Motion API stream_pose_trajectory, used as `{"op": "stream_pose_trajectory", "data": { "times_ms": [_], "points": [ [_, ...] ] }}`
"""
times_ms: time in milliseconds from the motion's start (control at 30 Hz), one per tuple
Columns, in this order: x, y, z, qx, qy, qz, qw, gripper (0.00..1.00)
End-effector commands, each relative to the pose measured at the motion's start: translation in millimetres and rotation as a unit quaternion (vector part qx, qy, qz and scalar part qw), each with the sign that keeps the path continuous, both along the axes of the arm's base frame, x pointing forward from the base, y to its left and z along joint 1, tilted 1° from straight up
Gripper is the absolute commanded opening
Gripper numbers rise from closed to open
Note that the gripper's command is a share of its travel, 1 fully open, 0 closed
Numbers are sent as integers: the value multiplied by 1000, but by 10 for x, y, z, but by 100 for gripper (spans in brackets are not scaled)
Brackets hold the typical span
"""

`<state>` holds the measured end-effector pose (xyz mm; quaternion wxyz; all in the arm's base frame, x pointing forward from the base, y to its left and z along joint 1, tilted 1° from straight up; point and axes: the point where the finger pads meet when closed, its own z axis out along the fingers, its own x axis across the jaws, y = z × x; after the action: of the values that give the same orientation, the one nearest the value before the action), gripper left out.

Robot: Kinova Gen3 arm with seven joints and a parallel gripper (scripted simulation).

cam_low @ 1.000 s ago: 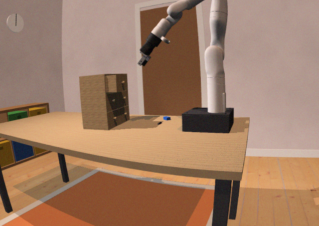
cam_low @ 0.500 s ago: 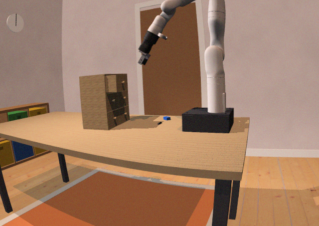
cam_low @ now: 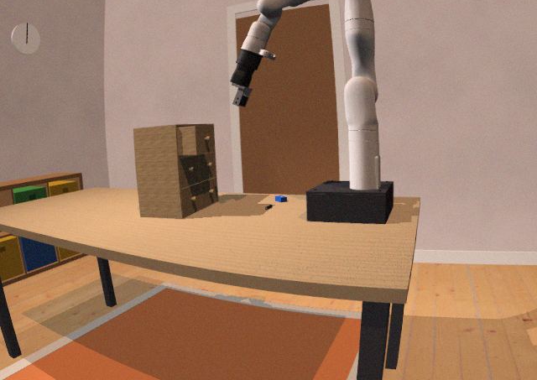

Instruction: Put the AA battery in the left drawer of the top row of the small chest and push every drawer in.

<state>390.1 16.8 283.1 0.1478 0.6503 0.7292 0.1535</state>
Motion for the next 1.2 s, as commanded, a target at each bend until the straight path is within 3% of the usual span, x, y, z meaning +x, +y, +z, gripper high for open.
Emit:
{"op": "stream_pose_trajectory", "data": {
  "times_ms": [0, 800, 1167],
  "points": [
    [25, 15, 0, -4, 22, 1, 1000, 100],
    [18, 49, 111, -14, 140, 5, 990, 100],
    [18, 50, 143, -18, 174, 5, 985, 100]
  ]
}}
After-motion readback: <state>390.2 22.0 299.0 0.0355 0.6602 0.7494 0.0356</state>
